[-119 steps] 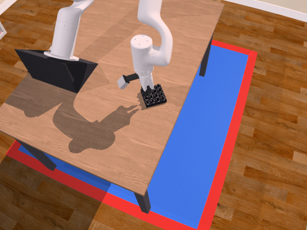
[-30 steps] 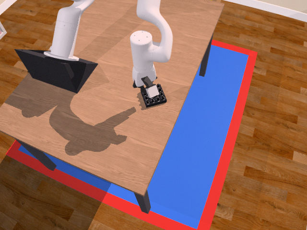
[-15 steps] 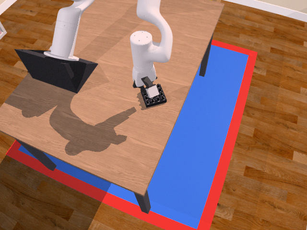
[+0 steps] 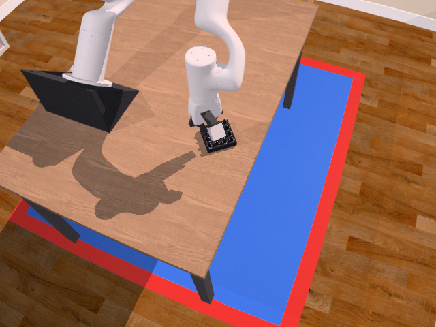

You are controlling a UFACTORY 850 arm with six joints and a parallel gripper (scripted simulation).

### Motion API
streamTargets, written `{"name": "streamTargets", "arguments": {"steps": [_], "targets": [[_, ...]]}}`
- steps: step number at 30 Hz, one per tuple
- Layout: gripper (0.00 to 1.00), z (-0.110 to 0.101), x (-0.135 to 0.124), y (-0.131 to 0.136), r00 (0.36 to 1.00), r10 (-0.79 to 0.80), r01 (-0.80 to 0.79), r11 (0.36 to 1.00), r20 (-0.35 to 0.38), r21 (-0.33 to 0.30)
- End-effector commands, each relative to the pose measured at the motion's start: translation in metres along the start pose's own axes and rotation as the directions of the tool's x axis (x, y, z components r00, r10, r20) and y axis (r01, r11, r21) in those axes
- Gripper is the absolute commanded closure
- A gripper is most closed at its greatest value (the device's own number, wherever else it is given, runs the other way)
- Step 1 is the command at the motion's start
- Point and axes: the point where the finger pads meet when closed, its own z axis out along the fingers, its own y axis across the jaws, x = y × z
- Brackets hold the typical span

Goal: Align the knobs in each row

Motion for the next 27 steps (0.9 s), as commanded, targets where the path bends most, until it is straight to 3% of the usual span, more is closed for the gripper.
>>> {"name": "streamTargets", "arguments": {"steps": [1, 27], "targets": [[0.81, 0.004, 0.001, 0.000, 1.000, -0.001, 0.001, 1.000, -0.002, 0.001], [0.81, 0.031, 0.000, 0.000, 1.000, 0.000, 0.000, 1.000, -0.002, 0.001]]}}
